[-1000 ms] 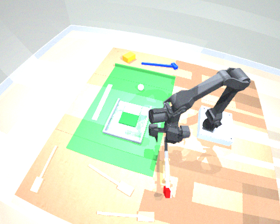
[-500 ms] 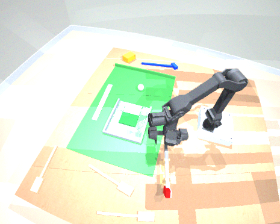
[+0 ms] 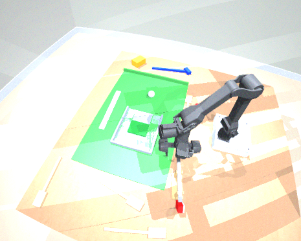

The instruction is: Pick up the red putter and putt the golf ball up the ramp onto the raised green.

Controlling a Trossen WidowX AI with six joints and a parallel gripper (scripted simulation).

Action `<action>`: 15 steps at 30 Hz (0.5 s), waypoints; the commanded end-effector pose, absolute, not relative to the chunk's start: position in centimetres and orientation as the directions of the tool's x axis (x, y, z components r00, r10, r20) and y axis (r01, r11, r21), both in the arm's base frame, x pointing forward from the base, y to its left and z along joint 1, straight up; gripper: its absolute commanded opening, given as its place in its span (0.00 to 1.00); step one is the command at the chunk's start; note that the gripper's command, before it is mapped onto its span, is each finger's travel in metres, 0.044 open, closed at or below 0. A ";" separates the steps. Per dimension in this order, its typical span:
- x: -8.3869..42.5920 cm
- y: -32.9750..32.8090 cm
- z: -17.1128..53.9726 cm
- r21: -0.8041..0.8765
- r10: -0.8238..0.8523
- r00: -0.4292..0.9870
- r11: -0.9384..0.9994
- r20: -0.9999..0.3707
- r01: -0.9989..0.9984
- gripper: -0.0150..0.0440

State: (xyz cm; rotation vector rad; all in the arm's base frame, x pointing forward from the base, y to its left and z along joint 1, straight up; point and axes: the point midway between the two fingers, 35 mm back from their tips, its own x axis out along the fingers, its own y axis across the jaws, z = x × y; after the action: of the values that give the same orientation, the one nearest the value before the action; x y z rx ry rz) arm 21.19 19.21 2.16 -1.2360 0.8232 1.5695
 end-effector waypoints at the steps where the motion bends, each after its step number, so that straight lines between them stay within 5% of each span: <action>1: 20.9 19.0 1.4 -0.032 0.261 -0.058 -0.327 -0.964 -0.945 1.00; 6: 20.9 19.0 1.4 -0.032 0.261 -0.058 -0.327 -0.964 -0.945 1.00; 15: 21.1 19.2 1.7 -0.041 0.262 -0.050 -0.330 -0.964 -0.943 0.60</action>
State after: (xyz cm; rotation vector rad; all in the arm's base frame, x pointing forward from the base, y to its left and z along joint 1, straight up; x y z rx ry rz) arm 21.11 19.15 1.66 -1.2353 0.8272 1.5713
